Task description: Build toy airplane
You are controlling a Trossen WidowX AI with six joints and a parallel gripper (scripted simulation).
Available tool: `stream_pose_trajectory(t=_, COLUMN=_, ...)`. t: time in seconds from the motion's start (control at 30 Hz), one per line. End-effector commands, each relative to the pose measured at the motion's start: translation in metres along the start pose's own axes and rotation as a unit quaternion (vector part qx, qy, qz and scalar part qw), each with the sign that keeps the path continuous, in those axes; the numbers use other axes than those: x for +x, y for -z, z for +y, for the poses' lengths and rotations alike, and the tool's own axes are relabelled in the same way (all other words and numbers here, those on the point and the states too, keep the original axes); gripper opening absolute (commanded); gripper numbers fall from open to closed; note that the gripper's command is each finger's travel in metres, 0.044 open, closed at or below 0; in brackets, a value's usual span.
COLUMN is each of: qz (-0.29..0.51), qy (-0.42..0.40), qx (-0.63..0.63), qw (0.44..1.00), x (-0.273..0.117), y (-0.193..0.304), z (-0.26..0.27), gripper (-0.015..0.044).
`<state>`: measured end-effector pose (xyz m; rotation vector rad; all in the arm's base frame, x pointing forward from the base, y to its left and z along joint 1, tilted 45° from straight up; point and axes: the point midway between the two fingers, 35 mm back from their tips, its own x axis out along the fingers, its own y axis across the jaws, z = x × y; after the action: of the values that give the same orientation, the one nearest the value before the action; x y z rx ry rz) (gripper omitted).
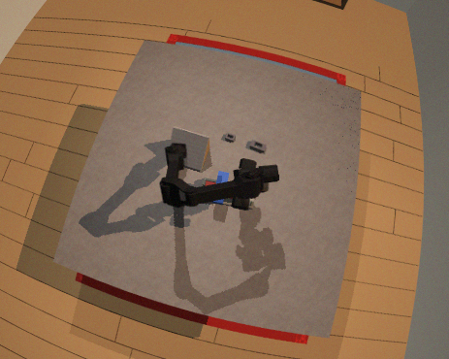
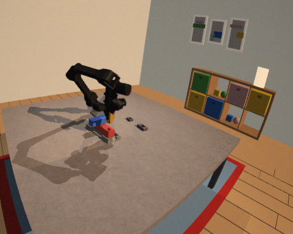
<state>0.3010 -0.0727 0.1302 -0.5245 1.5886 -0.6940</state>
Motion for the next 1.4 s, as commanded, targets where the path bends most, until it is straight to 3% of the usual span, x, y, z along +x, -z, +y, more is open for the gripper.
stream_pose_trajectory(t=0.0, qz=0.000, qy=0.002, qx=-0.002, qw=1.000, x=0.001, y=0.000, z=-0.001, gripper=0.0065)
stream_pose_trajectory(t=1.37, qz=-0.001, qy=0.001, qx=0.000, qw=1.000, x=0.038, y=-0.001, z=-0.002, gripper=0.0051)
